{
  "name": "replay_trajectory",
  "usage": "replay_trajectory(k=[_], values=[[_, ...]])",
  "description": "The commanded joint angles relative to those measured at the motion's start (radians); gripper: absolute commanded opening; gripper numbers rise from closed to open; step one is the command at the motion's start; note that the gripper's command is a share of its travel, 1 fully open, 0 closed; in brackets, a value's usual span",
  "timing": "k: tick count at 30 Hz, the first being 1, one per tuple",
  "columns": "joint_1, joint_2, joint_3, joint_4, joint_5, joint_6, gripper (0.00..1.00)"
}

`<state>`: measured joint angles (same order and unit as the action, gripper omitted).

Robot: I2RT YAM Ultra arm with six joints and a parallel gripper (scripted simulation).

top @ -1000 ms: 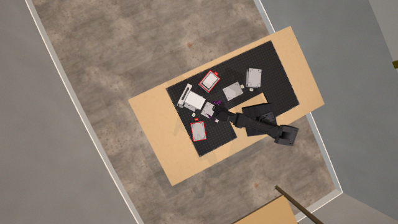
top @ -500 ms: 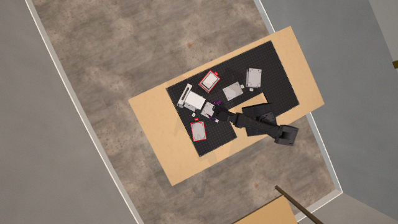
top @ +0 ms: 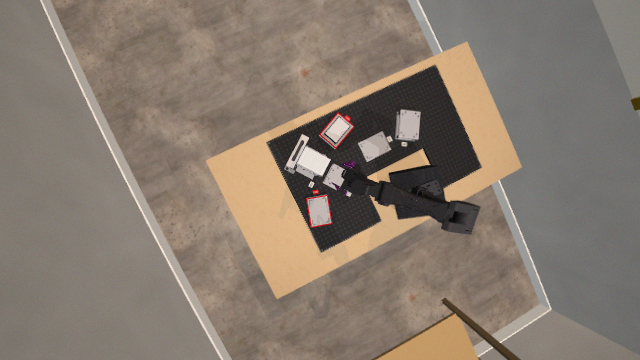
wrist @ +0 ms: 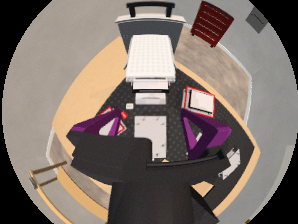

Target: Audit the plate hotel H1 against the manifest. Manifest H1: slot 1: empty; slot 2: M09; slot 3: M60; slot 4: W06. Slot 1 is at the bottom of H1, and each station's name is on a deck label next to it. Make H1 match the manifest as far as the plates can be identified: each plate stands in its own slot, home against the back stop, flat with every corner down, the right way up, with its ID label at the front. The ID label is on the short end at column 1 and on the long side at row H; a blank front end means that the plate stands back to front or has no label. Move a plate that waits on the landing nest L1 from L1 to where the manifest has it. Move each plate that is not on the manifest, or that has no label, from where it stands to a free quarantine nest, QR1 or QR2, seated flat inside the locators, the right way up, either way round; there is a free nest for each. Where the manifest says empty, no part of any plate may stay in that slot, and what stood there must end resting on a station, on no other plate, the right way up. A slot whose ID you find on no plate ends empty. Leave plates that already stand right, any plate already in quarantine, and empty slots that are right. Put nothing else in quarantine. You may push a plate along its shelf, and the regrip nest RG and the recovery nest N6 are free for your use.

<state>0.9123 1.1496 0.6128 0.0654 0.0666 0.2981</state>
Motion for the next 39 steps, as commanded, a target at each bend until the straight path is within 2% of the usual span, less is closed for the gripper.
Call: replay_trajectory(k=[1,20,39], values=[[-0.001,-0.004,0.006,0.005,0.0,-0.001,1.0],[0.037,-0.122,-0.087,-0.023,0.034,0.017,1.0],[0.059,-0.023,-0.152,0.14,0.054,0.027,1.0]])
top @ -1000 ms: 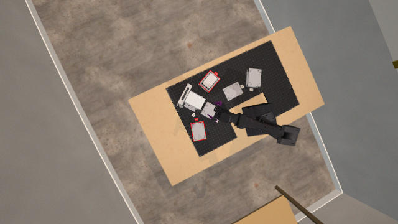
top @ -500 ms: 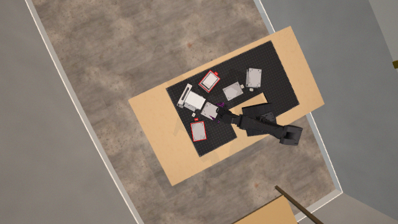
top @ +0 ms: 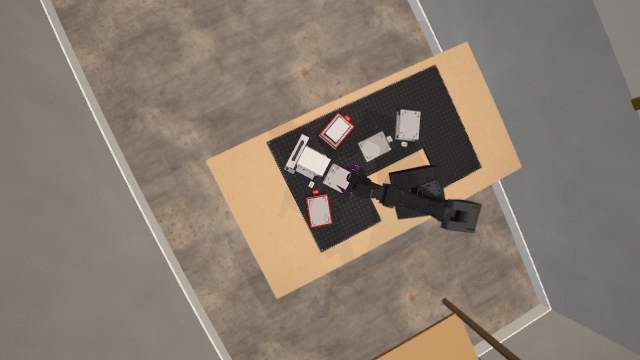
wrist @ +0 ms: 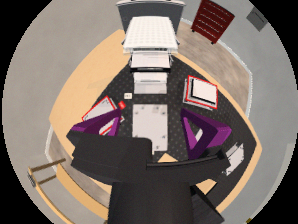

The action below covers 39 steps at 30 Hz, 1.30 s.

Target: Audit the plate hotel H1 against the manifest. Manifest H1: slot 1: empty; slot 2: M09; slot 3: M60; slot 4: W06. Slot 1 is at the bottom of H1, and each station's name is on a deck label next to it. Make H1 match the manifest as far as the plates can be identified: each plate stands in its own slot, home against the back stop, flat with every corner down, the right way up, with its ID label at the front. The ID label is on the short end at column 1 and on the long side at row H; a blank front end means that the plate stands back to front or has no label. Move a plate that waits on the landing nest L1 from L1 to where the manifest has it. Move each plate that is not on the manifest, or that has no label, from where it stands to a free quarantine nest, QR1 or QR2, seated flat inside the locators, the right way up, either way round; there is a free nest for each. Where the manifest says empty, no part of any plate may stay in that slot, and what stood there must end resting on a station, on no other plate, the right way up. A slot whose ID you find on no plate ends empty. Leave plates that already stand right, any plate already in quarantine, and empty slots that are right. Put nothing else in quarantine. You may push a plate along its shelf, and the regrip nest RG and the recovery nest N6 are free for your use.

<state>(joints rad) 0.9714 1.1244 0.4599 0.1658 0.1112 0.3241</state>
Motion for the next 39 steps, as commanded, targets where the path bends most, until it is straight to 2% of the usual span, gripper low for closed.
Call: replay_trajectory(k=[1,14,34,39], values=[[0.001,0.009,-0.002,0.05,0.01,0.001,1.0],[0.014,0.09,-0.036,0.163,0.022,0.008,1.0],[-0.024,0.216,0.064,0.192,-0.012,-0.01,1.0],[-0.024,0.217,0.065,0.192,-0.012,-0.01,1.0]])
